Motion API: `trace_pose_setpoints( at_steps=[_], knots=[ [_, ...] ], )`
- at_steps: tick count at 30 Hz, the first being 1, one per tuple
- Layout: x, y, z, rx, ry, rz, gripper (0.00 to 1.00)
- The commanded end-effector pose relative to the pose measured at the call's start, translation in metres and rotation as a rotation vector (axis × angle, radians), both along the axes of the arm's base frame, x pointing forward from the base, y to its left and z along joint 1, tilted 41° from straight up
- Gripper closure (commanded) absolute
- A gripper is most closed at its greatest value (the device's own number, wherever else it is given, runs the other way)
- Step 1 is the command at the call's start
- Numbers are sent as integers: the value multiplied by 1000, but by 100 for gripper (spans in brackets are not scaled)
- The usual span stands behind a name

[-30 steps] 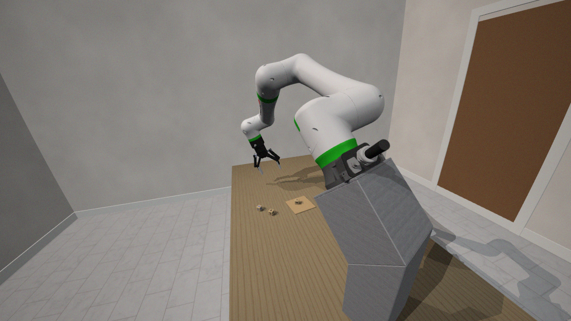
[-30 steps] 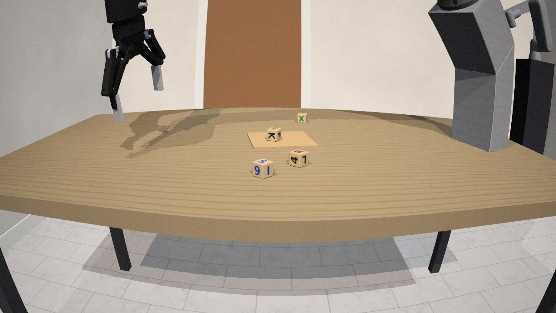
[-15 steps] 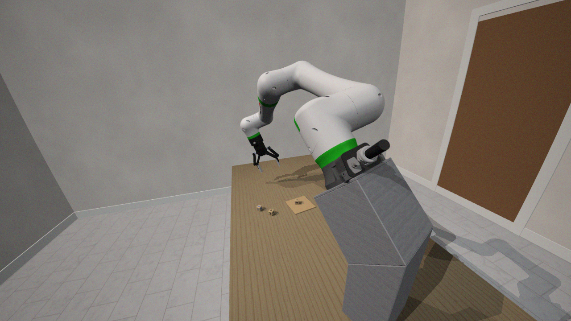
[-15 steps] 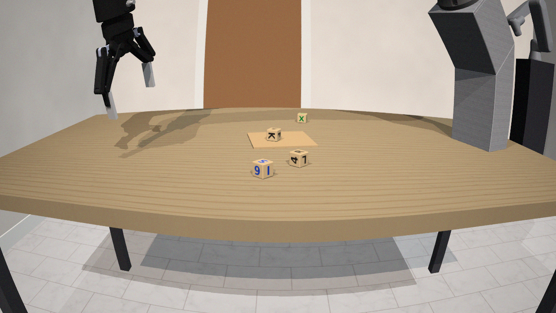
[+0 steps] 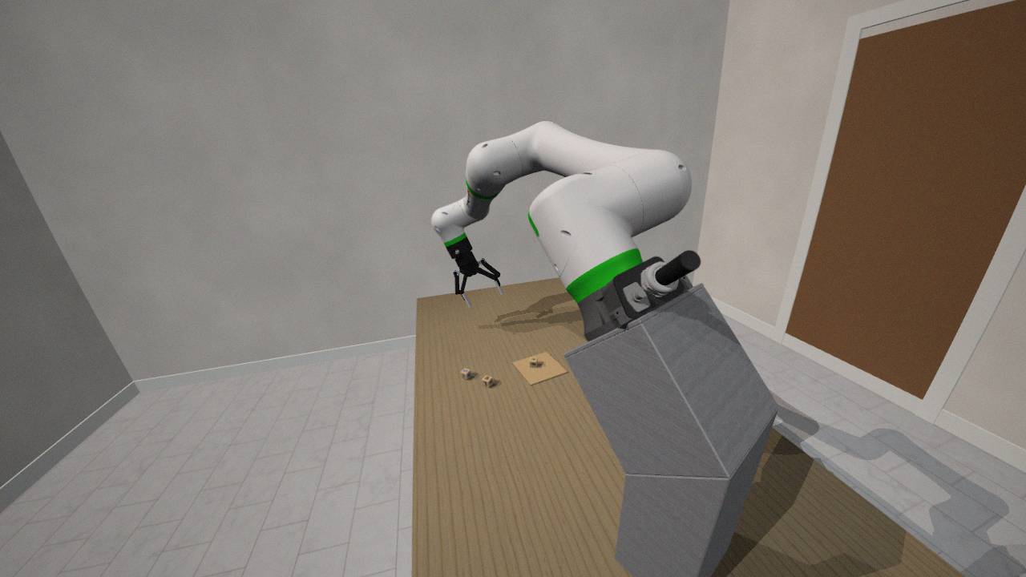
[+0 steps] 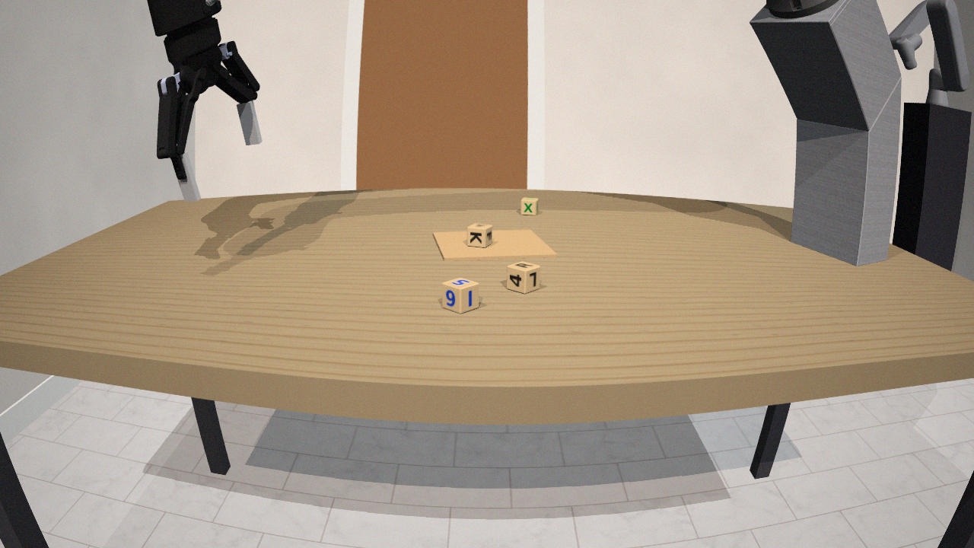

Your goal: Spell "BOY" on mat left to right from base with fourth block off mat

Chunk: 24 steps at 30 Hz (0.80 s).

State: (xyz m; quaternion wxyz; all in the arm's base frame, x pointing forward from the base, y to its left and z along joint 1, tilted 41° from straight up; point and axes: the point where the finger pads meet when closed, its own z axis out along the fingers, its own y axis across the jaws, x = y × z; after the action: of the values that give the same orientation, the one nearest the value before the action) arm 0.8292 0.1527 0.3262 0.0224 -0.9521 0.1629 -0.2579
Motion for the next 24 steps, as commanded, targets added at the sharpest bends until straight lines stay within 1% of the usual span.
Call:
trace_pose_setpoints(
  at_steps=[1, 10, 12, 24],
  knots=[
    [1, -1, 3, -6, 16, 4, 0],
    [1, -1, 3, -6, 16, 4, 0],
    [-1, -9, 14, -27, 59, 36, 0],
    [-1, -9, 14, -27, 59, 36, 0]
  ],
)
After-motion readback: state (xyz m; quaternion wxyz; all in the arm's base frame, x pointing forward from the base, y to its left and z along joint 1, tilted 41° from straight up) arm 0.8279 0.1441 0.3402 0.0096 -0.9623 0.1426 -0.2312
